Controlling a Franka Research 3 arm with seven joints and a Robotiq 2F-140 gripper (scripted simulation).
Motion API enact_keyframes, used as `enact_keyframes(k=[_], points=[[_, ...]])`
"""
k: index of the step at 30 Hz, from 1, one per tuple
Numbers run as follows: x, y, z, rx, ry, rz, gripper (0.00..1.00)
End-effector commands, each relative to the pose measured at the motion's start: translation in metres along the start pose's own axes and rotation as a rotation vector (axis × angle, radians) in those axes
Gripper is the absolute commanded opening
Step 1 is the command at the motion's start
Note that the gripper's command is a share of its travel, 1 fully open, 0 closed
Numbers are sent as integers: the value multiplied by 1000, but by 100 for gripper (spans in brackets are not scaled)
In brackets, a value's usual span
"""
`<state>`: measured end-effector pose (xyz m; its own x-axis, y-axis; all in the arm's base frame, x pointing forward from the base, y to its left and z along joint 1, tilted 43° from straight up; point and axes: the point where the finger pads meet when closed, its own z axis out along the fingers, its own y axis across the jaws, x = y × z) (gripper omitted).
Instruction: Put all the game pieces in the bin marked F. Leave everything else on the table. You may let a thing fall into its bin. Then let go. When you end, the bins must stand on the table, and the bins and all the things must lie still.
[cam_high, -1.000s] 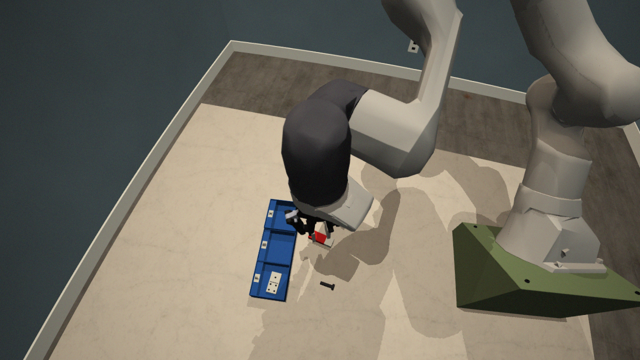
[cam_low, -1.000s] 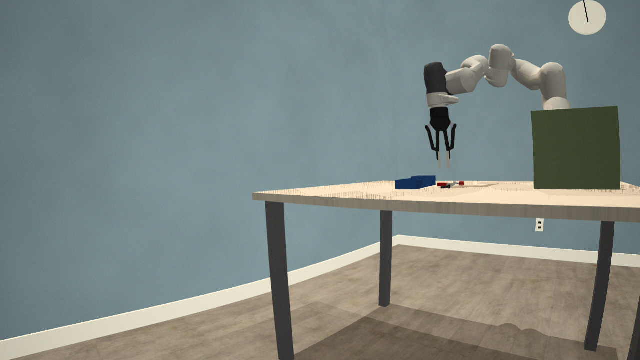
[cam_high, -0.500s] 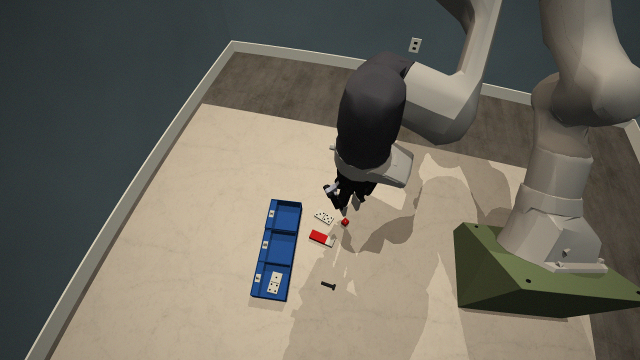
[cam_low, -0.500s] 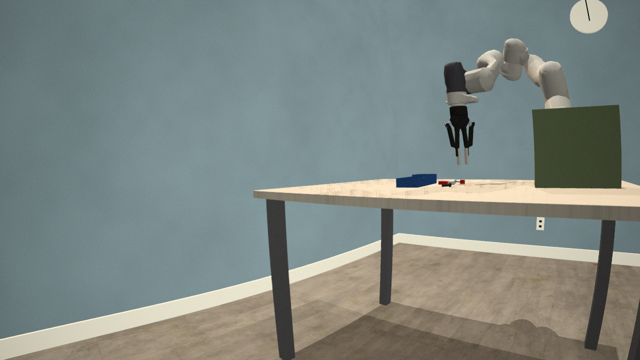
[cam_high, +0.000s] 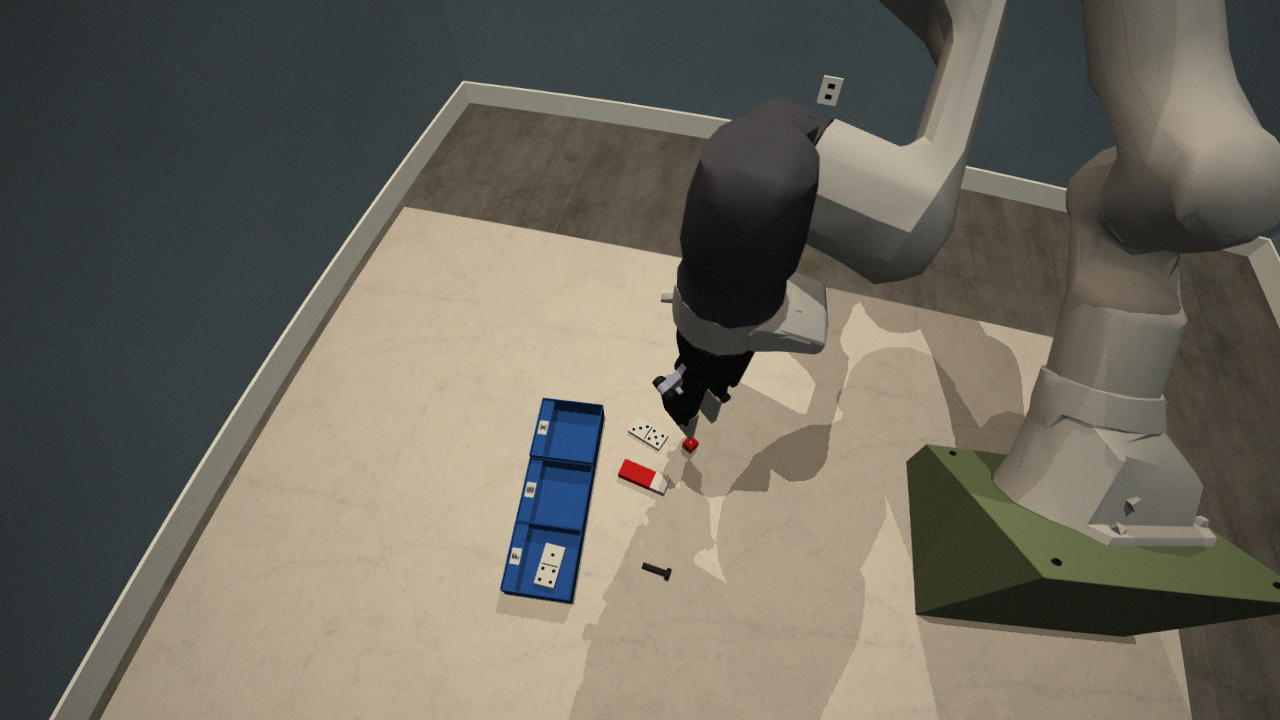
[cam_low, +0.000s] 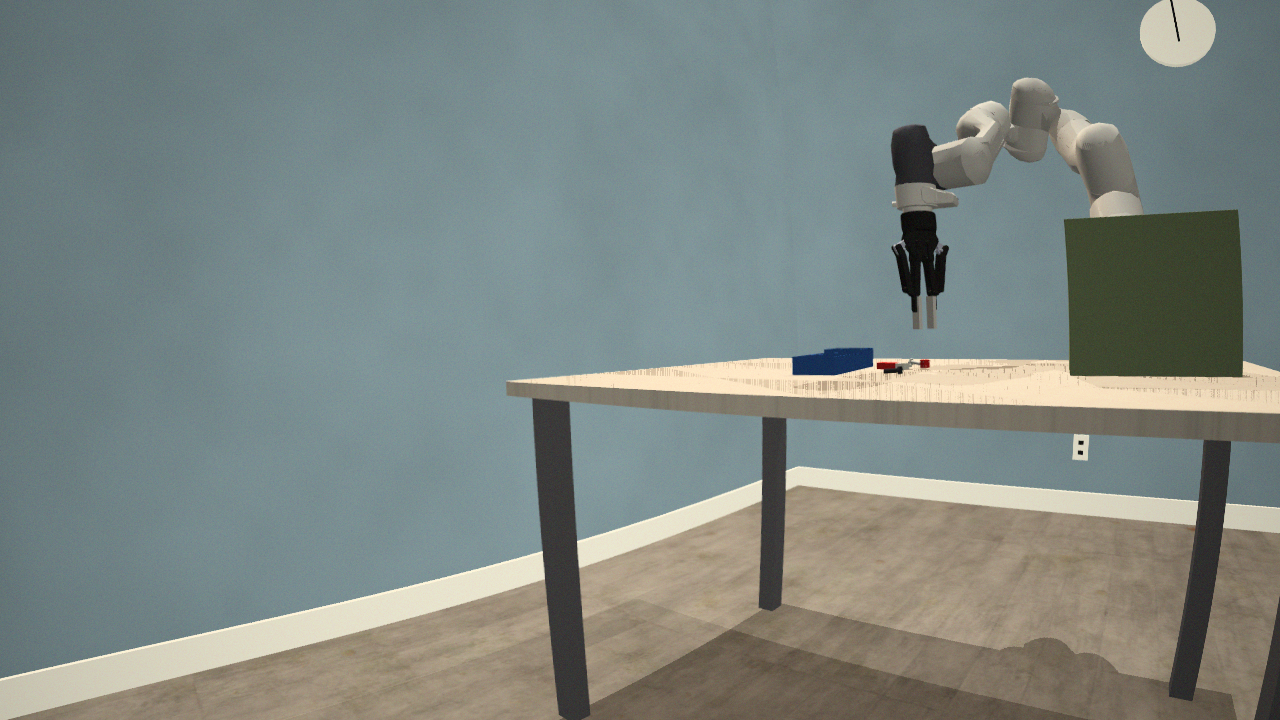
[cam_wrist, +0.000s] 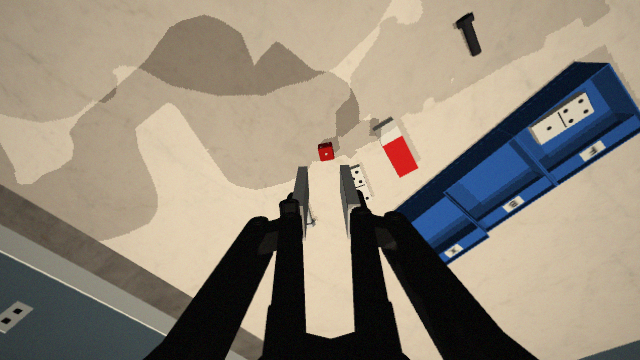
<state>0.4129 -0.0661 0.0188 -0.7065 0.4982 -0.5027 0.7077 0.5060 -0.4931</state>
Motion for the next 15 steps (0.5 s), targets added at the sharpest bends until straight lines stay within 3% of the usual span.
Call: enact_keyframes(k=[1,15], points=[[1,3,-1,-19,19,-155,19],[1,3,-1,-21,22,-178,19]])
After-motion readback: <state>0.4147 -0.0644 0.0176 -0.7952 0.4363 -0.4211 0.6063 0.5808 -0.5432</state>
